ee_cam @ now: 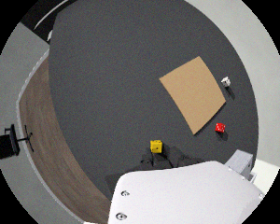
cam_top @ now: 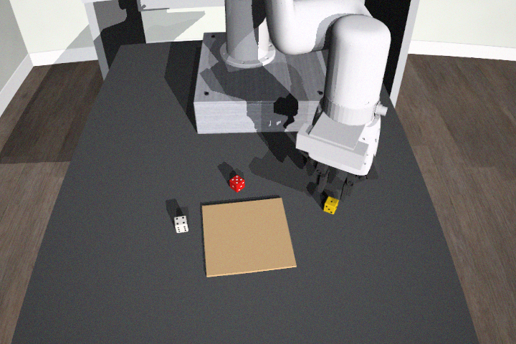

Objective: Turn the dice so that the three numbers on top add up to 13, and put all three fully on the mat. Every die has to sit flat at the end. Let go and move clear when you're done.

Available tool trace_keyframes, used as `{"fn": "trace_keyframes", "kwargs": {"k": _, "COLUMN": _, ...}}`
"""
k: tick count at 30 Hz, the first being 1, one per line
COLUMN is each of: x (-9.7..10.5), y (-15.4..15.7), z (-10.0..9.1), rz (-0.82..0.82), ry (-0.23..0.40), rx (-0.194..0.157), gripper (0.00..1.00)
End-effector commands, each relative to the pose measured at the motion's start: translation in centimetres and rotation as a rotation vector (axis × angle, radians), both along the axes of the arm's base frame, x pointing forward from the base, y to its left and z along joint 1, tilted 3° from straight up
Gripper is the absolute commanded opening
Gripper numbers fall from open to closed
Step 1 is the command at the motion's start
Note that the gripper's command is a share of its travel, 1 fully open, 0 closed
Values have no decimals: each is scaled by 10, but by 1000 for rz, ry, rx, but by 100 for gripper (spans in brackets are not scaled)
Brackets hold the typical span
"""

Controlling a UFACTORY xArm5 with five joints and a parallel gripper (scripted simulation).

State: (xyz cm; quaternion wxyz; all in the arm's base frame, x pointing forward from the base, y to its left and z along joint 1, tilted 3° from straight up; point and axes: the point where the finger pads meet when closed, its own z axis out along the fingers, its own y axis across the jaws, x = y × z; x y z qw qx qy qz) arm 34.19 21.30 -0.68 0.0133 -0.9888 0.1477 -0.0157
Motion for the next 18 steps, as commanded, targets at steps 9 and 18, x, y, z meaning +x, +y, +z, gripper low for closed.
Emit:
{"fn": "trace_keyframes", "kwargs": {"k": 9, "x": 2, "y": 1, "z": -13, "rz": 0, "ry": -3, "rx": 2, "gripper": 36}}
{"fn": "trace_keyframes", "kwargs": {"k": 18, "x": 2, "y": 1, "z": -16, "rz": 0, "ry": -3, "rx": 2, "gripper": 36}}
